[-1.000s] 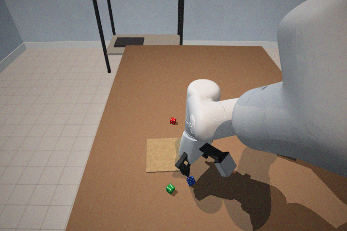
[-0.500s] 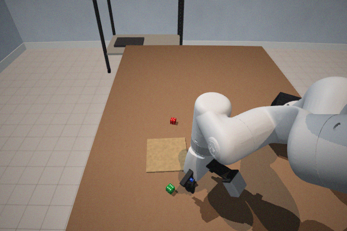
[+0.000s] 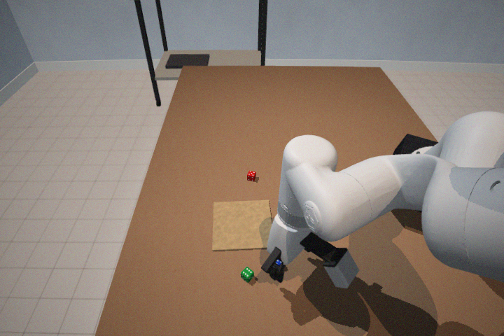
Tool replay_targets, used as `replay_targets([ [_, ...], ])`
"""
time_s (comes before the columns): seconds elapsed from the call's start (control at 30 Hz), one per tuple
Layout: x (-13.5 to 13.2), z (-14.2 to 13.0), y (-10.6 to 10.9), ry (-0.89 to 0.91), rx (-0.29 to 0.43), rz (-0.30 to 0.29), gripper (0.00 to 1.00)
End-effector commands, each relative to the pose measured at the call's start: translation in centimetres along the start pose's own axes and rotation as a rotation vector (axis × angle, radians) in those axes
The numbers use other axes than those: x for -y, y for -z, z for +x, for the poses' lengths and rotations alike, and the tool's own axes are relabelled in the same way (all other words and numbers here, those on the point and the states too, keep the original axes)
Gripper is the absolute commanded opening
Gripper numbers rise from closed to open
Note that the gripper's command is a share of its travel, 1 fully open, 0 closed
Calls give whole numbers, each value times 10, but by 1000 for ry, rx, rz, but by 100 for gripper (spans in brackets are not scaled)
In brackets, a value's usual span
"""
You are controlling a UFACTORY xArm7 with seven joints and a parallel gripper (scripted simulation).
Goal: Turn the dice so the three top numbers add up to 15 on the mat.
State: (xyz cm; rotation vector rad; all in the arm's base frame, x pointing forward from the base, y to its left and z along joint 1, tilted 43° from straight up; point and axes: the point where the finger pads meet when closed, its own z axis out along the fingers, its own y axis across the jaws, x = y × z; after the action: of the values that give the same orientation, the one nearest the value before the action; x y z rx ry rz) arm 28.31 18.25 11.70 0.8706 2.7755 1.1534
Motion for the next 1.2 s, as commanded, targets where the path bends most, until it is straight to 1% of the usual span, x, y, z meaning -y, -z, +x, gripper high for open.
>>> replay_targets([
  [0.0, 0, -1, 0, 0, 2, -1, 100],
  [0.93, -1, -1, 0, 0, 2, -1, 100],
  [1.03, -5, -2, 0, 0, 2, -1, 100],
  [1.17, -18, -8, 1, 0, 2, -1, 100],
])
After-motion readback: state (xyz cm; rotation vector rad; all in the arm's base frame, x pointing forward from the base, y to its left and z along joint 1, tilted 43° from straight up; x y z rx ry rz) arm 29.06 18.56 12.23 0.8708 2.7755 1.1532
